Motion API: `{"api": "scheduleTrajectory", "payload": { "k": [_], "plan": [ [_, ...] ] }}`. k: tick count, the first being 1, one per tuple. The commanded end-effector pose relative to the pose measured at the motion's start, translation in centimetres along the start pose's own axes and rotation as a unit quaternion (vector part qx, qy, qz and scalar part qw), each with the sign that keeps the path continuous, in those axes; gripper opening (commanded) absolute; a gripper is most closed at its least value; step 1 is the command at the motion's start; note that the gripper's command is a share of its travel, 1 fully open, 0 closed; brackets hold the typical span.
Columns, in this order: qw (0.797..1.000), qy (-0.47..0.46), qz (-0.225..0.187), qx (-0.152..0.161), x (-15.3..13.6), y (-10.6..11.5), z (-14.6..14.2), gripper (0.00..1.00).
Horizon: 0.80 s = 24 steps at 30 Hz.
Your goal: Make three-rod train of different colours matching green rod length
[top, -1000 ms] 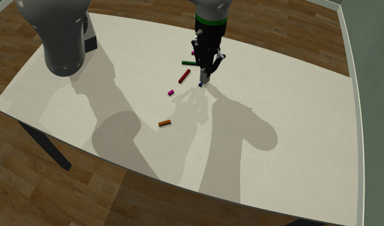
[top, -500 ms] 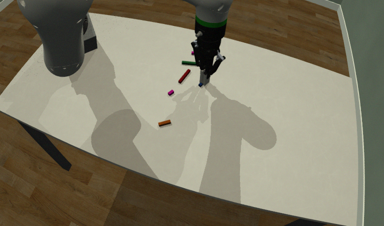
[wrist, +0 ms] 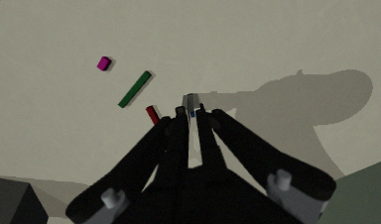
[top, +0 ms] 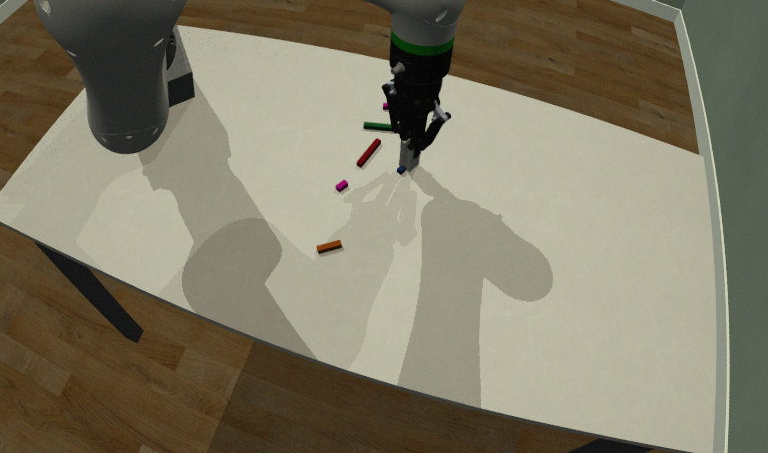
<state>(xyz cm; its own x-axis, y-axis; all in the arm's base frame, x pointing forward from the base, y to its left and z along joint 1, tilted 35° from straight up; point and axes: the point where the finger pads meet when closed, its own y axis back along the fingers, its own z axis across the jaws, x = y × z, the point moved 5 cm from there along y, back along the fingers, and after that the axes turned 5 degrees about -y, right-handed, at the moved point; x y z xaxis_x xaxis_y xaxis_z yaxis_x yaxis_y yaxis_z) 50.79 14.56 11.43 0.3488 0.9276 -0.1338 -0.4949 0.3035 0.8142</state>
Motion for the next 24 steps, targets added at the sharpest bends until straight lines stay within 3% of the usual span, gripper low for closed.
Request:
{"api": "scheduleTrajectory", "payload": {
  "k": [1,17,24],
  "plan": [
    [1.0,0.0,0.0,0.0,0.02,0.02,0.0,0.03],
    [1.0,0.0,0.0,0.0,0.02,0.02,0.0,0.03],
    [1.0,0.0,0.0,0.0,0.02,0.02,0.0,0.08]
  ]
}}
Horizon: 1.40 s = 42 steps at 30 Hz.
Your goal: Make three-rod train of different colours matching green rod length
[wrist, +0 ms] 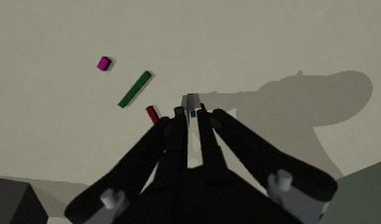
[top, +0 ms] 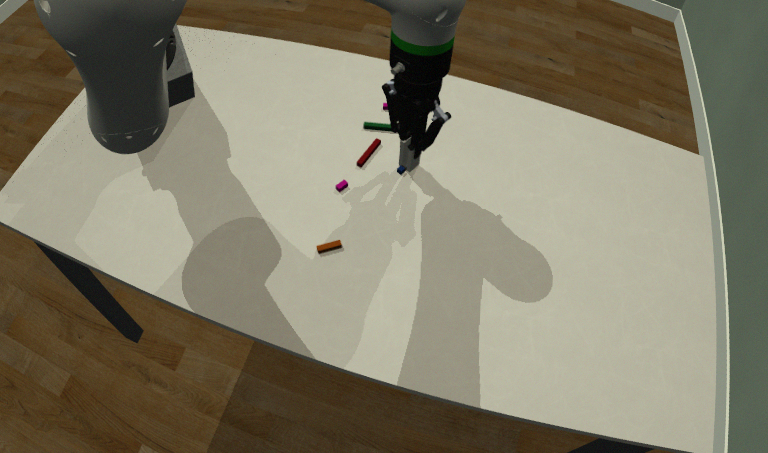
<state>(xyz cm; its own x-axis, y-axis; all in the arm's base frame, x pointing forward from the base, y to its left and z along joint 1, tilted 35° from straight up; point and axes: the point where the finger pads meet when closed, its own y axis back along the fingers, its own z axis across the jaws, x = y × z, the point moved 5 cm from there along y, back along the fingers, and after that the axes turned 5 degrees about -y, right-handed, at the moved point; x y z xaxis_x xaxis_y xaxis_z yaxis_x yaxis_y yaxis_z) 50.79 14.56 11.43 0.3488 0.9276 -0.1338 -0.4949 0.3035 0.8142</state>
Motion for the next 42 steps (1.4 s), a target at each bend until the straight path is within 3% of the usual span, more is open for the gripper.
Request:
{"api": "scheduleTrajectory", "payload": {
  "k": [1,8,23,31,42],
  "plan": [
    [1.0,0.0,0.0,0.0,0.0,0.0,0.0,0.08],
    [1.0,0.0,0.0,0.0,0.0,0.0,0.0,0.15],
    [1.0,0.0,0.0,0.0,0.0,0.3,0.0,0.15],
    [1.0,0.0,0.0,0.0,0.0,2.3,0.0,0.15],
    [1.0,0.0,0.0,0.0,0.0,7.9,0.0,0.15]
  ]
}}
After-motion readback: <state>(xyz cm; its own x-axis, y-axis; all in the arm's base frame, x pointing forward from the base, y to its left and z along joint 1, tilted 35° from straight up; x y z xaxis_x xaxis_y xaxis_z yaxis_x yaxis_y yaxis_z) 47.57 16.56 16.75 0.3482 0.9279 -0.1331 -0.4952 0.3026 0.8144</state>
